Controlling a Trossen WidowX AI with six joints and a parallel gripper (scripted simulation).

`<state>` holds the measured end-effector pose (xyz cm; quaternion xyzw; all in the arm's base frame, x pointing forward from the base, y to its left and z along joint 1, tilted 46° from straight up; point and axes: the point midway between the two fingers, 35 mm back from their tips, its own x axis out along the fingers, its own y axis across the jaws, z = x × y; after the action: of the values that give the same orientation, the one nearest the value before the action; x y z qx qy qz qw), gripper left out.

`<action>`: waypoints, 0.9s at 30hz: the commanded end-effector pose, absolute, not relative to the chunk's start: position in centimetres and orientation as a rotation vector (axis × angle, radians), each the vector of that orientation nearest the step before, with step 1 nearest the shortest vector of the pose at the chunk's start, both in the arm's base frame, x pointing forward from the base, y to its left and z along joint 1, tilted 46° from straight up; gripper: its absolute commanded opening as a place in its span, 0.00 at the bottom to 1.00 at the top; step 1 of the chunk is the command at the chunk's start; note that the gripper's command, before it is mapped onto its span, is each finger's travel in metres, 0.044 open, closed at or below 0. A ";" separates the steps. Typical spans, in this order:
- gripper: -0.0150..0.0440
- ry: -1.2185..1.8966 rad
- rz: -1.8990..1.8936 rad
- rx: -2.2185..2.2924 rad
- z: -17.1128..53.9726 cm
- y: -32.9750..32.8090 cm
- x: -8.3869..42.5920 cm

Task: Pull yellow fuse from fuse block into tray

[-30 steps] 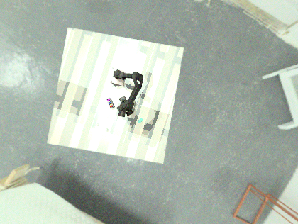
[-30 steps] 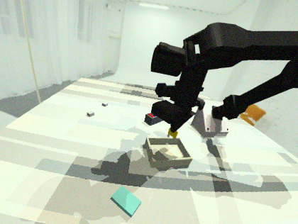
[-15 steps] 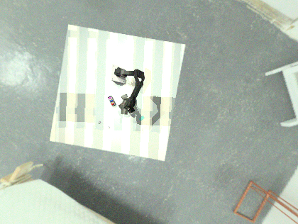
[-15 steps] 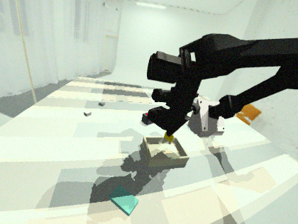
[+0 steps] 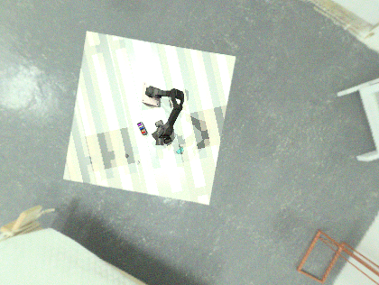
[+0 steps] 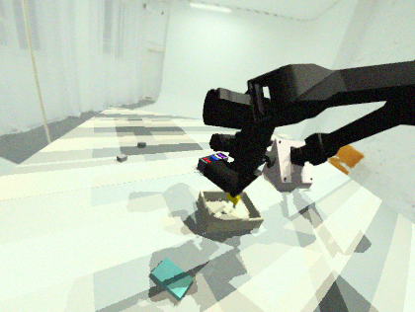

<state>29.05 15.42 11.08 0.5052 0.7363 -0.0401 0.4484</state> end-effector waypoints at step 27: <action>0.81 1.828 -0.109 1.257 13.4 12.8 29.2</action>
<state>29.23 12.75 13.43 0.5070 0.7373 -0.0440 0.4443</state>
